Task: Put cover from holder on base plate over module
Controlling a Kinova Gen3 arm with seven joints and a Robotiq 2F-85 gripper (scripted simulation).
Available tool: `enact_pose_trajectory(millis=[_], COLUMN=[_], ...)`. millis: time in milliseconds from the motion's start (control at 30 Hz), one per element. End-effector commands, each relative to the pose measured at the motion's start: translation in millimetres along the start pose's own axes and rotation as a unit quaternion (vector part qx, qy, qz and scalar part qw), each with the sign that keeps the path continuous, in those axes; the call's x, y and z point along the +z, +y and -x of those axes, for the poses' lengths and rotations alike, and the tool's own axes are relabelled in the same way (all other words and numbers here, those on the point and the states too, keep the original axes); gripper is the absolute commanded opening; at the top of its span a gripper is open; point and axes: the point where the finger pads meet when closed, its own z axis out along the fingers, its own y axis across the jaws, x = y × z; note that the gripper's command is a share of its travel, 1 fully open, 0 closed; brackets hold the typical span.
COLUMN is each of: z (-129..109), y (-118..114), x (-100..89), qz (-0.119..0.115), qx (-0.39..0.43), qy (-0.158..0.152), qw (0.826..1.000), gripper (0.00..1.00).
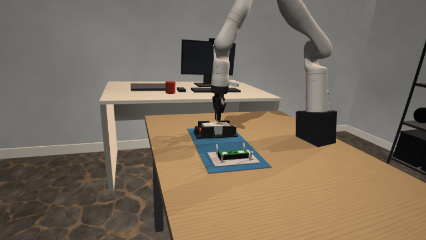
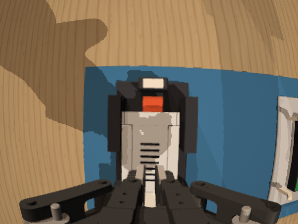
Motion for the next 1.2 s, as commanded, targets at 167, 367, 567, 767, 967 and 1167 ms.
enact_pose_trajectory(millis=[167,367,567,767,967,1167], z=[0.6,0.6,0.6,0.6,0.6,0.6], y=[0.0,0.0,0.0,0.0,0.0,0.0], x=[-0.7,-0.7,-0.7,-0.7,-0.7,-0.7], qz=[0.0,0.0,0.0,0.0,0.0,0.0], qx=[0.0,0.0,0.0,0.0,0.0,0.0], qy=[-0.001,-0.001,-0.001,-0.001,-0.001,-0.001], qw=[1.0,1.0,1.0,1.0,1.0,1.0], gripper=[0.0,0.0,0.0,0.0,1.0,1.0])
